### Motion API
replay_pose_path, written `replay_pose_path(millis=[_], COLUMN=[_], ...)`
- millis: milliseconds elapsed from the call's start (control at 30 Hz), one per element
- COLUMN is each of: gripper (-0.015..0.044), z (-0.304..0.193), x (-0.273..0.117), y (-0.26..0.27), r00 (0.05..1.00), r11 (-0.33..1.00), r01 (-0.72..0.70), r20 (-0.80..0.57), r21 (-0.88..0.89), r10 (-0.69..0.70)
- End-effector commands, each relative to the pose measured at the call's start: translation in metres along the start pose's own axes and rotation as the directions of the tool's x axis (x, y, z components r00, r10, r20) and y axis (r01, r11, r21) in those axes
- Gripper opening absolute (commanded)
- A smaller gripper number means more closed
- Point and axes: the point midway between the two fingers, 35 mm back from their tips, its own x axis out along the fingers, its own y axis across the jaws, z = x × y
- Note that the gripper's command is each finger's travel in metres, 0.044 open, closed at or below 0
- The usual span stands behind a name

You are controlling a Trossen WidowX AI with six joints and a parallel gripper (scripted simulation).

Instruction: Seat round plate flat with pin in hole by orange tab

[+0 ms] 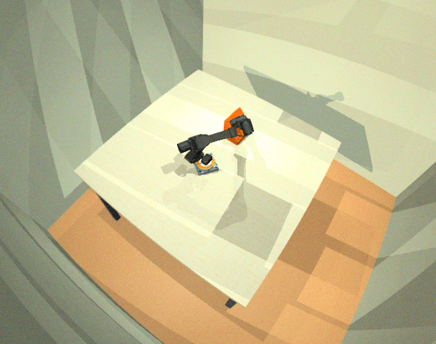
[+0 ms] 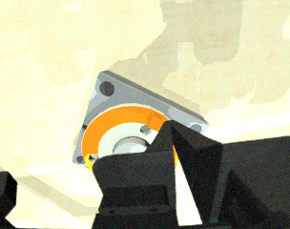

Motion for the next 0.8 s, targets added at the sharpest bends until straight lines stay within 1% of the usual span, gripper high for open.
replay_pose_path(millis=[0,767], gripper=[0.0000,0.0000], z=[0.0074,0.0114], x=[-0.0001,-0.0003], y=[0.0070,0.0116], r00=[1.000,1.000], r11=[1.000,1.000], r01=[-0.005,-0.006], r20=[0.010,0.010], r21=[-0.013,-0.013], r10=[0.006,0.006])
